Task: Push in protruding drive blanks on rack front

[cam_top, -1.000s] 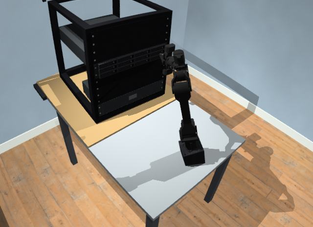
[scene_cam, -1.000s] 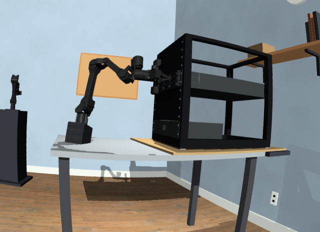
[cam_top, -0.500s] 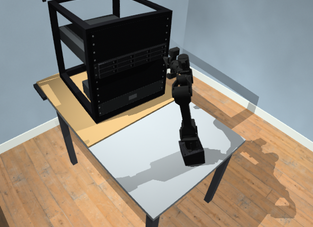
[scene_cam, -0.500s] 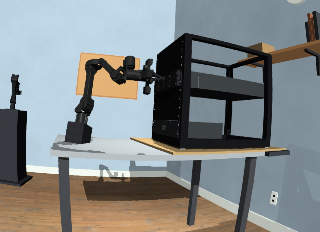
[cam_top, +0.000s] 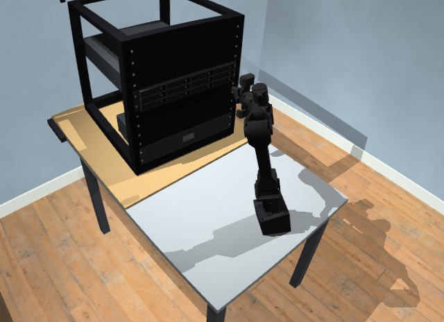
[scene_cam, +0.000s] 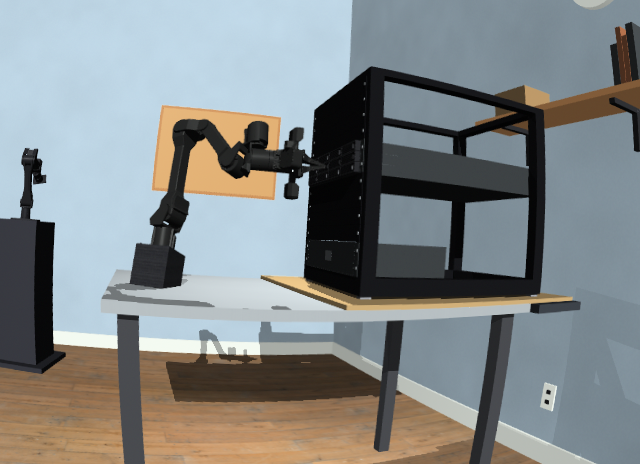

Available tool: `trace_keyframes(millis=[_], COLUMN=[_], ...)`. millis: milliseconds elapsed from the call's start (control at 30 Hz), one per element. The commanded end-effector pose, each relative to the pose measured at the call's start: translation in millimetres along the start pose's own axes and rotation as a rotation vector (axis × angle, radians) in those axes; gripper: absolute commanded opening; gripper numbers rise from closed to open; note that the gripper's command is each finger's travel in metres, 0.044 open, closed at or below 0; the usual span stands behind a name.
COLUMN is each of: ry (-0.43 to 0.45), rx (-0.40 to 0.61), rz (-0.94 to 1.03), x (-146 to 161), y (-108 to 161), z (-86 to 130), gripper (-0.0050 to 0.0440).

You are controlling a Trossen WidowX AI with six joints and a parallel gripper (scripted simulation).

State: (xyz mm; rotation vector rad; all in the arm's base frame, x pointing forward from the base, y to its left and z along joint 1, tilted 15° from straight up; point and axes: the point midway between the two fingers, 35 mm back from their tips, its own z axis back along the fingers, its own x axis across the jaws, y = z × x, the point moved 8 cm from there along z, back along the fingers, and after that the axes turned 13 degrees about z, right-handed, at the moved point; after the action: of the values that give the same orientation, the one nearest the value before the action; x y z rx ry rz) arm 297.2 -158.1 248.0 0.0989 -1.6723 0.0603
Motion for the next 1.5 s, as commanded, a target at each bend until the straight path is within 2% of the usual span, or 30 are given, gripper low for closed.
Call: trace_keyframes(millis=[0, 467, 533, 600, 667, 800, 900, 1467], ry=[-0.014, -0.014, -0.018, -0.018, -0.018, -0.016, -0.014, -0.014], rx=[0.003, 0.003, 0.002, 0.002, 0.002, 0.003, 0.003, 0.003], rz=[0.013, 0.013, 0.014, 0.014, 0.014, 0.013, 0.013, 0.013], x=[5, 5, 6, 6, 6, 1, -1, -1], y=[0, 0, 0, -2, -2, -4, -3, -3], z=[-9, -9, -3, 10, 10, 55, 70, 69], gripper=[-0.0050, -0.0050, -0.0050, -0.0050, -0.0050, -0.0050, -0.0050, -0.0050])
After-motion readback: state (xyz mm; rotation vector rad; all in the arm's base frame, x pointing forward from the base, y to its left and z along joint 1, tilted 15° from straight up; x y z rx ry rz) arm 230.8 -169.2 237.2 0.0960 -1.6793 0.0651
